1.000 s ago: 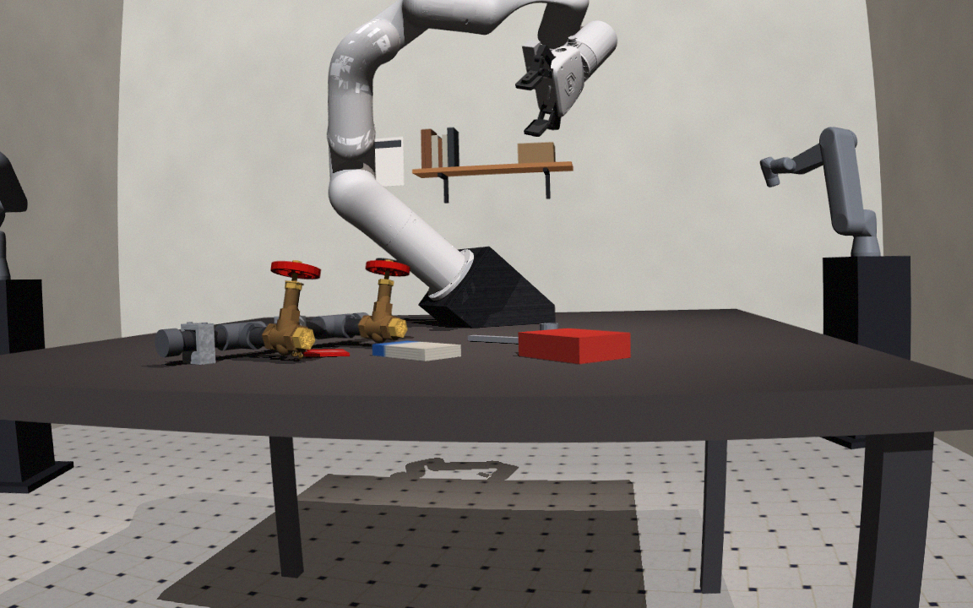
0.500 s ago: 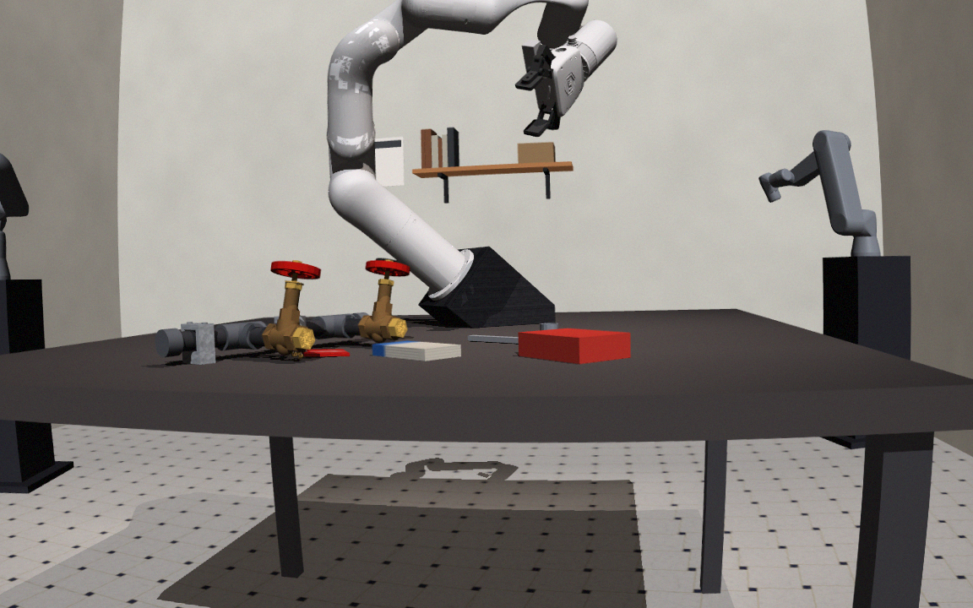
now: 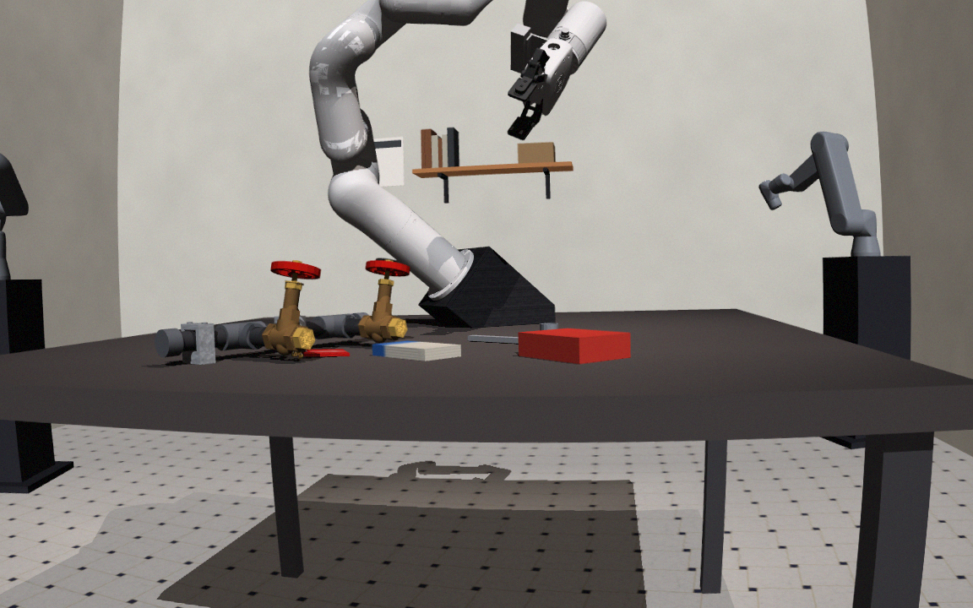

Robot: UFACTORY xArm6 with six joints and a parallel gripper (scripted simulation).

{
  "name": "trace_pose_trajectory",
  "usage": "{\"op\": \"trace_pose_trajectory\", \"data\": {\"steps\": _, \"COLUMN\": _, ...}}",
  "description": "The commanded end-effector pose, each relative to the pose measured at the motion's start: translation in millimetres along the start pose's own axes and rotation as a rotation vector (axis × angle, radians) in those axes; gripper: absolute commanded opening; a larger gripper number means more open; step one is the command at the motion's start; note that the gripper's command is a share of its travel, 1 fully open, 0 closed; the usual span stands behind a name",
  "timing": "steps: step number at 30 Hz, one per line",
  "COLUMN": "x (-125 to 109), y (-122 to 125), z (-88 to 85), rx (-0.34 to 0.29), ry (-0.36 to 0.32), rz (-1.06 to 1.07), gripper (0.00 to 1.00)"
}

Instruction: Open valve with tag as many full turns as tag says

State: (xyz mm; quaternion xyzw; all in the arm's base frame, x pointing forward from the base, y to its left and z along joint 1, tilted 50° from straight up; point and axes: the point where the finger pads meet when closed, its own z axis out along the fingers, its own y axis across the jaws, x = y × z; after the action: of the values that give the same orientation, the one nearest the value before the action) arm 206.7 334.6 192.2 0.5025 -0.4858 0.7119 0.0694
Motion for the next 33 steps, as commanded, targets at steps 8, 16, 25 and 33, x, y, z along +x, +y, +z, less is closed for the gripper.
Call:
{"op": "trace_pose_trajectory", "data": {"steps": 8, "x": 2.8, "y": -29.7, "z": 51.0, "rx": -0.142, "ry": -0.090, "rz": -0.292, "gripper": 1.00}}
{"op": "trace_pose_trajectory", "data": {"steps": 16, "x": 7.5, "y": -43.8, "z": 84.5, "rx": -0.209, "ry": -0.163, "rz": -0.459, "gripper": 1.00}}
{"op": "trace_pose_trajectory", "data": {"steps": 25, "x": 16.4, "y": -57.6, "z": 126.0, "rx": -0.266, "ry": -0.268, "rz": -0.650, "gripper": 1.00}}
{"op": "trace_pose_trajectory", "data": {"steps": 33, "x": 26.3, "y": -66.0, "z": 159.9, "rx": -0.291, "ry": -0.361, "rz": -0.795, "gripper": 1.00}}
